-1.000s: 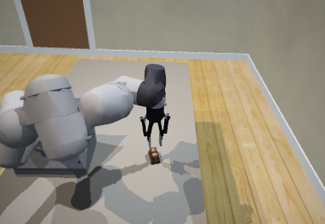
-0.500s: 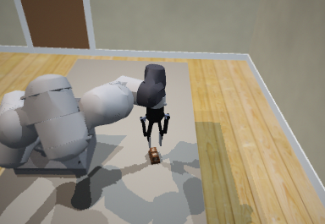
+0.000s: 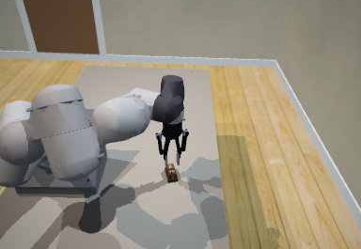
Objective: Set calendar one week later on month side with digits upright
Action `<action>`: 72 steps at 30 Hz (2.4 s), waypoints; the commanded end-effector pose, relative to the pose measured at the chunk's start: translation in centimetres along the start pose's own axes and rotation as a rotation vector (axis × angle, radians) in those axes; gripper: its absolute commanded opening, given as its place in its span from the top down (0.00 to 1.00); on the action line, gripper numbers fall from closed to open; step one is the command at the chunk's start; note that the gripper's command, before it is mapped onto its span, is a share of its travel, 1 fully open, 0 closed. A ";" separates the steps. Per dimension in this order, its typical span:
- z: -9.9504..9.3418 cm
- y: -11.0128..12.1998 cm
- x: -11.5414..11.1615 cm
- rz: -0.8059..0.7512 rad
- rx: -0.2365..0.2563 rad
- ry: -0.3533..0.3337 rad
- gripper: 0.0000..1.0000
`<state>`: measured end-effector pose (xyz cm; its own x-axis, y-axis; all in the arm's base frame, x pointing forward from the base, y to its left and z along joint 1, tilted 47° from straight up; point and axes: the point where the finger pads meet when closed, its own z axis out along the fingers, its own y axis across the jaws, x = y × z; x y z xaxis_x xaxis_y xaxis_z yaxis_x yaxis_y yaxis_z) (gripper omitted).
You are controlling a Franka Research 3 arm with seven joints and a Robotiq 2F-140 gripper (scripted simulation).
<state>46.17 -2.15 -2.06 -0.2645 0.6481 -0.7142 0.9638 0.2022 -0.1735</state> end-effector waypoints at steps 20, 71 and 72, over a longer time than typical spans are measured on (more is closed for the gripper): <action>2.9 0.1 0.0 0.003 -0.003 0.003 0.71; 3.7 0.1 0.0 0.003 -0.003 0.003 0.71; 3.7 0.1 0.0 0.003 -0.003 0.003 0.71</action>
<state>46.32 -4.73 -4.50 -0.2686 0.6484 -0.7124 0.9627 0.2065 -0.1750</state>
